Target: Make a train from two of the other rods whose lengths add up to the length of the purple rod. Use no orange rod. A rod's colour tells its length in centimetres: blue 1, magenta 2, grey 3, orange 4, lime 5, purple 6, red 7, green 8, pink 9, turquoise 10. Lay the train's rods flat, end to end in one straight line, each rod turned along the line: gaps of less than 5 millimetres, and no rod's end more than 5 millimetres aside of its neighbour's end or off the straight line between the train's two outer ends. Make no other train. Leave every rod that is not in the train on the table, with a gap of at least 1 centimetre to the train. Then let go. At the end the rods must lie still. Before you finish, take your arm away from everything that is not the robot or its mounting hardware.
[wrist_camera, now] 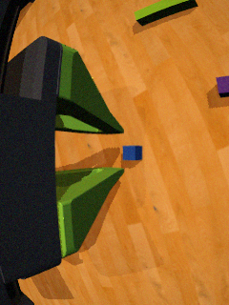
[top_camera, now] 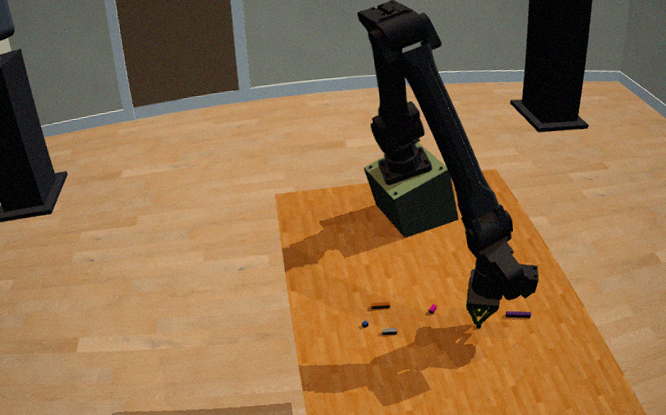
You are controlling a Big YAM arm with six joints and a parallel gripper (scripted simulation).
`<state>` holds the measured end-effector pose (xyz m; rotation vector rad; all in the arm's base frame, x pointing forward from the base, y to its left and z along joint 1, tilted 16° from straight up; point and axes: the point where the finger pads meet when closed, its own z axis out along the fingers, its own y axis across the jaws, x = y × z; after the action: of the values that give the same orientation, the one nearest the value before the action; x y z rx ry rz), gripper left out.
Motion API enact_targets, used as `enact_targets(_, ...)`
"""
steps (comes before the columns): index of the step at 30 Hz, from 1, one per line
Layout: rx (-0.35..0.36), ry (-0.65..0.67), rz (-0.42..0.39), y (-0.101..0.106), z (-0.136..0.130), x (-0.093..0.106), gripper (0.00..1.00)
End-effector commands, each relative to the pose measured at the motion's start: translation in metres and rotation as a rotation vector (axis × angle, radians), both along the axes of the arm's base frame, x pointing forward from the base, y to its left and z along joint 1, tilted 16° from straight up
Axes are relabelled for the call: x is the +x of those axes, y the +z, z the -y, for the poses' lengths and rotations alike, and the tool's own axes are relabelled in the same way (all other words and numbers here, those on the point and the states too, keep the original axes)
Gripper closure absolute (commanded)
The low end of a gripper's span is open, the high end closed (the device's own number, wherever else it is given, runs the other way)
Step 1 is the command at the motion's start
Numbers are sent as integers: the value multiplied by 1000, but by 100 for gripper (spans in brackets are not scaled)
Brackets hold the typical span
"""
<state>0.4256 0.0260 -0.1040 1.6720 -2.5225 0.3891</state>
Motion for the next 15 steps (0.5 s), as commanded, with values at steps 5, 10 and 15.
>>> enact_targets(5,4,8,21,6,0,20,77)
enact_targets(10,4,8,21,6,0,20,77)
enact_targets(15,6,6,34,4,1,23,77)
